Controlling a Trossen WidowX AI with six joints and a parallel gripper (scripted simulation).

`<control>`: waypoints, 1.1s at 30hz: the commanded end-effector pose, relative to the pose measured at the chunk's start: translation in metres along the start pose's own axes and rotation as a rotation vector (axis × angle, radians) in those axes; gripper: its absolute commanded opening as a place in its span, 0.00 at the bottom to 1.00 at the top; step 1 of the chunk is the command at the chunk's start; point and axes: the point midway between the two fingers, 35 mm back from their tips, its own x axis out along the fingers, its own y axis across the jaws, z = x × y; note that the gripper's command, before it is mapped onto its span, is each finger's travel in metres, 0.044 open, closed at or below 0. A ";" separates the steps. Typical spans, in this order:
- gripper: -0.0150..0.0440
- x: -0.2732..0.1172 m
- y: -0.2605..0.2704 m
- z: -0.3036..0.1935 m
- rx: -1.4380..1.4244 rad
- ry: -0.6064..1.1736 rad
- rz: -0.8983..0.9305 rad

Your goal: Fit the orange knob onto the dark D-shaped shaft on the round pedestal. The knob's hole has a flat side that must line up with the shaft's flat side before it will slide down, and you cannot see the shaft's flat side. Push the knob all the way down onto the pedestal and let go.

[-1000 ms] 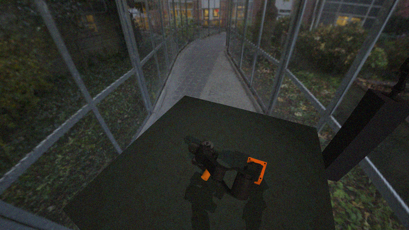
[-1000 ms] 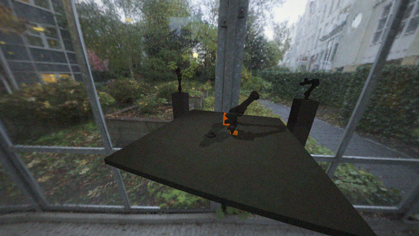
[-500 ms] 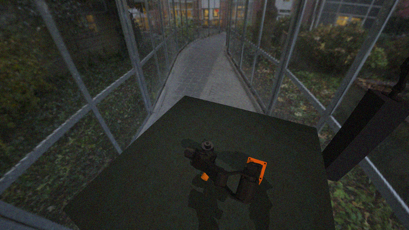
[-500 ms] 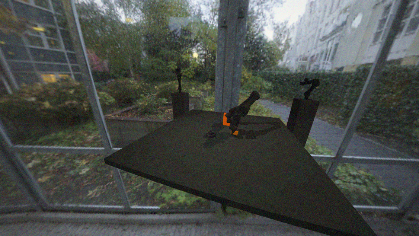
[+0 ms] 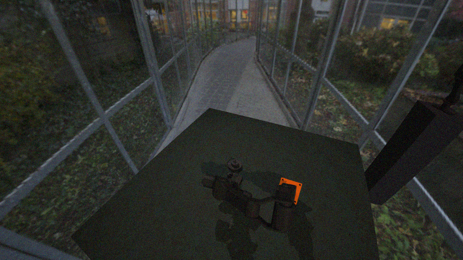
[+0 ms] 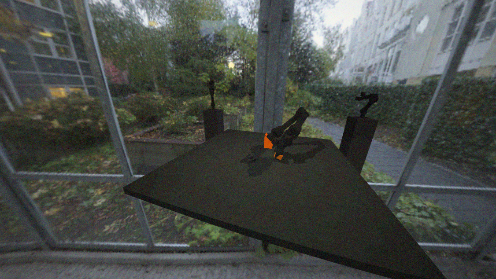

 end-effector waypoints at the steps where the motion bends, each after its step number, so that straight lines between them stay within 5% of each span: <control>1: 0.56 -0.004 0.000 -0.003 -0.001 -0.056 0.006; 33: 0.56 -0.020 -0.001 -0.034 0.000 -0.573 0.006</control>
